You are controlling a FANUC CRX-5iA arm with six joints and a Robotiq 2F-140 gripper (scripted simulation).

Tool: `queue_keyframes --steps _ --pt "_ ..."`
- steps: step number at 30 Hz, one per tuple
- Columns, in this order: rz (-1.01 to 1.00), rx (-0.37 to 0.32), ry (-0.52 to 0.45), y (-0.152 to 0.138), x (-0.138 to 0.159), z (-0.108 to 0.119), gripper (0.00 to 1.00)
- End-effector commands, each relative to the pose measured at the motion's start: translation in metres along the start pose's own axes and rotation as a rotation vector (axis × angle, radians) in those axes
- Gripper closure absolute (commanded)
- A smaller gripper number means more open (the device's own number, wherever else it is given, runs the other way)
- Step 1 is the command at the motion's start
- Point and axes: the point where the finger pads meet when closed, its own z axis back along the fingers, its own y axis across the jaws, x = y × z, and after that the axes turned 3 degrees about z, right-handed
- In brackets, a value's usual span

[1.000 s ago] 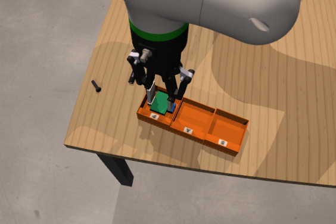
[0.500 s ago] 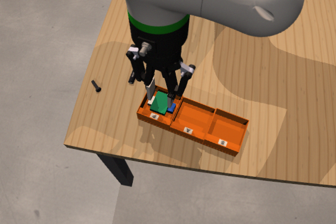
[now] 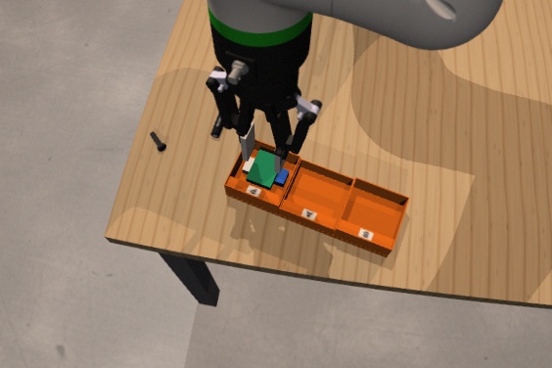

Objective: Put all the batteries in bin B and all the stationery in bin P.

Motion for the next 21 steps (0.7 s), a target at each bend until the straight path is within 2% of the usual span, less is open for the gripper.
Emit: queue_keyframes --steps 1,8,12,14,21 --pt "-0.100 0.000 0.000 -0.007 -0.015 0.002 0.67" --pt "-0.309 0.000 0.000 -0.032 -0.067 0.007 0.67" --pt "-0.309 0.000 0.000 -0.047 -0.097 0.011 0.67" --pt "-0.309 0.000 0.000 -0.047 -0.097 0.011 0.67" --pt "-0.309 0.000 0.000 -0.072 -0.149 0.016 0.67"
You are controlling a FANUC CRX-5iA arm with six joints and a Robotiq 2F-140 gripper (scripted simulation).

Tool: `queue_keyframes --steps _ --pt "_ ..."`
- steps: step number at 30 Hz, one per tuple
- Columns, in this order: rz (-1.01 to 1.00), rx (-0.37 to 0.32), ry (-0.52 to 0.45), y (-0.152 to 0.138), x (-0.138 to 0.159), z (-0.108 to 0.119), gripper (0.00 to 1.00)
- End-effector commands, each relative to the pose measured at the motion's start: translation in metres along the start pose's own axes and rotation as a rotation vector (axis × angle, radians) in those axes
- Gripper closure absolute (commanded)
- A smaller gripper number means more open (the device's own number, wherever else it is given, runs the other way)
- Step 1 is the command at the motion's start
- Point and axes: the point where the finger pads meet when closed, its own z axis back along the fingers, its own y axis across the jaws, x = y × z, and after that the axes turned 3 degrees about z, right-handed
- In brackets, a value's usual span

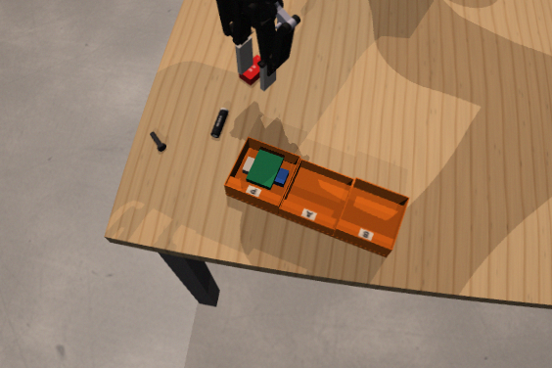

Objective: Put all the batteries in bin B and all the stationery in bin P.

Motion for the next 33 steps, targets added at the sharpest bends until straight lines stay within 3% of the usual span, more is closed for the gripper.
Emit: queue_keyframes --steps 1,7,33 --pt "0.000 0.001 -0.004 -0.029 -0.030 0.006 0.67" --pt "0.000 0.001 -0.004 -0.048 -0.050 0.007 0.67" --pt "0.000 0.001 -0.004 -0.042 -0.043 0.007 0.67"
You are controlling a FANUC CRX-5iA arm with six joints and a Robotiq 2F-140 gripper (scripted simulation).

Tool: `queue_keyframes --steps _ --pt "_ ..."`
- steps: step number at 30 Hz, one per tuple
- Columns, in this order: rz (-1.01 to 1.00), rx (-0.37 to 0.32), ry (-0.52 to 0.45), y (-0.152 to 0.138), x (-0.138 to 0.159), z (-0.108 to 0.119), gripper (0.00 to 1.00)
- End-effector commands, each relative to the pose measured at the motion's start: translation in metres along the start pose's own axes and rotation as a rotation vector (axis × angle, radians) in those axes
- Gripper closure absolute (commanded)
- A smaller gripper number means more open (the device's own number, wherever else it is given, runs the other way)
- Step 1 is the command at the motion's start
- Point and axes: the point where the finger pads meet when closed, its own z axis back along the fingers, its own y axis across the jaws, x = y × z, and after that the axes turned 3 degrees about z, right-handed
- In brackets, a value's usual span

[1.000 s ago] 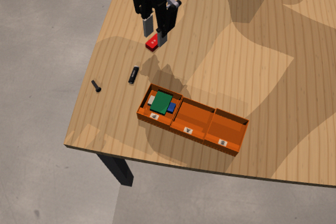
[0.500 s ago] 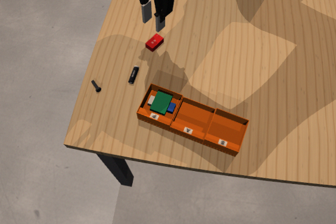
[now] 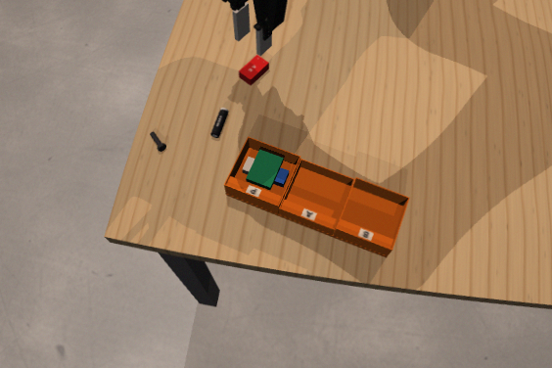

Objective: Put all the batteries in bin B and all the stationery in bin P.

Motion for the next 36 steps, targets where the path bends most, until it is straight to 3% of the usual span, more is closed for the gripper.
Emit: queue_keyframes --steps 1,23,36 --pt "0.000 0.000 0.000 0.000 0.000 0.000 0.67" --pt "0.000 0.000 0.000 0.000 0.001 0.000 0.67" --pt "0.000 0.000 0.000 0.000 0.001 -0.044 0.67"
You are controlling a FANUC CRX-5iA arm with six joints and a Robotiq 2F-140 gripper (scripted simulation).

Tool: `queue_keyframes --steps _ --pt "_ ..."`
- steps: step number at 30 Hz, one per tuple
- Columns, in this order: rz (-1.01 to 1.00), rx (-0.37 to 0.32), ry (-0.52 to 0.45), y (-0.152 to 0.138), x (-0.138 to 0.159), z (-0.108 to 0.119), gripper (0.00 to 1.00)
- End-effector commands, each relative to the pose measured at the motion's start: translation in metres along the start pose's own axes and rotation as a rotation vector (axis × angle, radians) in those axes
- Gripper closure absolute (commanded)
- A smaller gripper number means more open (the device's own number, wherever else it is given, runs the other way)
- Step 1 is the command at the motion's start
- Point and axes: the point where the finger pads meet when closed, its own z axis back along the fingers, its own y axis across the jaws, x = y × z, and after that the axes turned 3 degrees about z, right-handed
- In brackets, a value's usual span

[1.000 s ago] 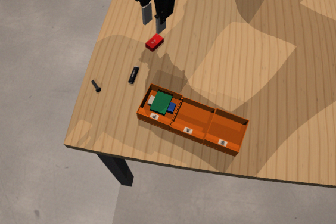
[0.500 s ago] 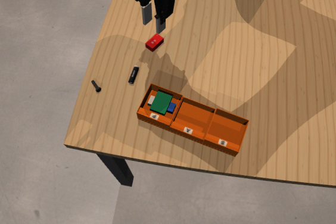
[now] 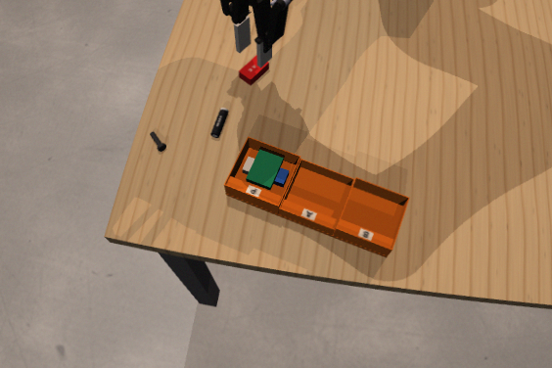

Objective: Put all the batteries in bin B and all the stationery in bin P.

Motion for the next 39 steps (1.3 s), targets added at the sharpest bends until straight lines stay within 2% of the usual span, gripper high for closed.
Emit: queue_keyframes --steps 1,6,20,33,34,39 --pt "0.000 0.000 -0.001 0.000 0.001 -0.018 0.67" --pt "0.000 0.000 -0.001 0.000 0.001 -0.036 0.67" --pt "0.000 0.000 -0.001 0.000 0.001 -0.048 0.67" --pt "0.000 0.000 -0.001 0.000 0.001 -0.048 0.67" --pt "0.000 0.000 -0.001 0.000 0.001 -0.048 0.78" --pt "0.000 0.000 -0.001 0.000 0.001 -0.048 0.78"
